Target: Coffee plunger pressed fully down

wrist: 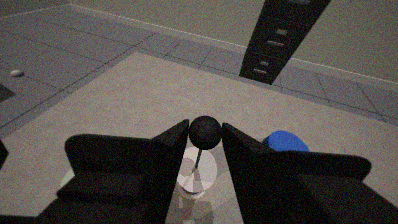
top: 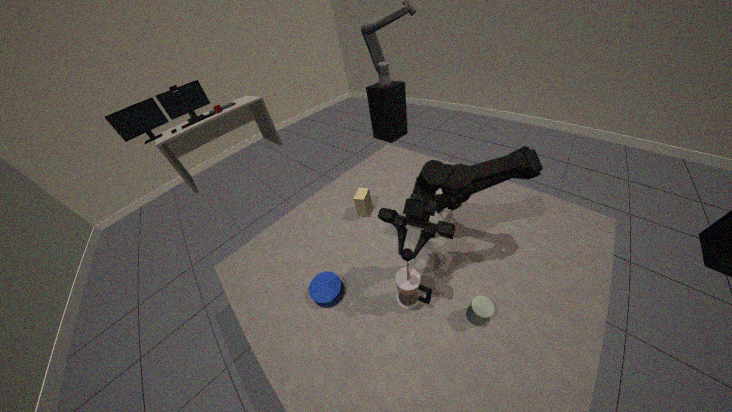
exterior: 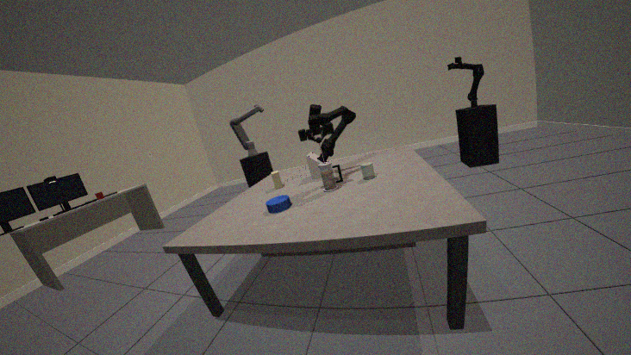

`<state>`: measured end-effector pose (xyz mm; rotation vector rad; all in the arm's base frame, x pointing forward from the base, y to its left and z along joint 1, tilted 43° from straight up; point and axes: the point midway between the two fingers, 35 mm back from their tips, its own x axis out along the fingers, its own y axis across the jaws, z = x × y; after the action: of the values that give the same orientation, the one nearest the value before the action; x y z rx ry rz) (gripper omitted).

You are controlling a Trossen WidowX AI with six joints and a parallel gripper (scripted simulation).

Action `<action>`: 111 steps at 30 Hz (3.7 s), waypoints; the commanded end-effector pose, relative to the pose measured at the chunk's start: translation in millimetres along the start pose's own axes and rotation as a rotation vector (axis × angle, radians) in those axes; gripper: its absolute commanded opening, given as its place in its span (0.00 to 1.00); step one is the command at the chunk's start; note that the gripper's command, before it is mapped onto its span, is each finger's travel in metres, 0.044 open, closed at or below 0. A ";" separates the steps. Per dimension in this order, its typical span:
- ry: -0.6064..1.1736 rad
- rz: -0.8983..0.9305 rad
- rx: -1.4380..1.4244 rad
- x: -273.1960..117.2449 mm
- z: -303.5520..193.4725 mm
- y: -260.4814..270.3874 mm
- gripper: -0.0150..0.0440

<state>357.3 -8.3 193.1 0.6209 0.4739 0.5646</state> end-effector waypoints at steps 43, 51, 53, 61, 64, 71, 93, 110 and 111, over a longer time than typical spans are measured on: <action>0.004 -0.005 0.001 38.3 -48.2 -5.9 0.47; 0.002 -0.004 0.001 46.3 -58.8 -5.6 0.47; 0.002 -0.004 0.002 48.3 -61.4 -5.4 0.47; -0.001 -0.002 0.003 56.7 -71.1 -4.5 0.47; -0.002 -0.001 0.003 60.4 -74.1 -3.9 0.47; -0.004 0.000 0.004 68.2 -74.7 -3.5 0.47; -0.004 0.001 0.003 71.6 -70.7 -6.9 0.47; -0.004 0.001 0.003 73.1 -69.1 -8.4 0.47; -0.004 0.001 0.003 73.3 -69.2 -8.5 0.47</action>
<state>376.4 56.6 123.1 0.6199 0.4574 0.5583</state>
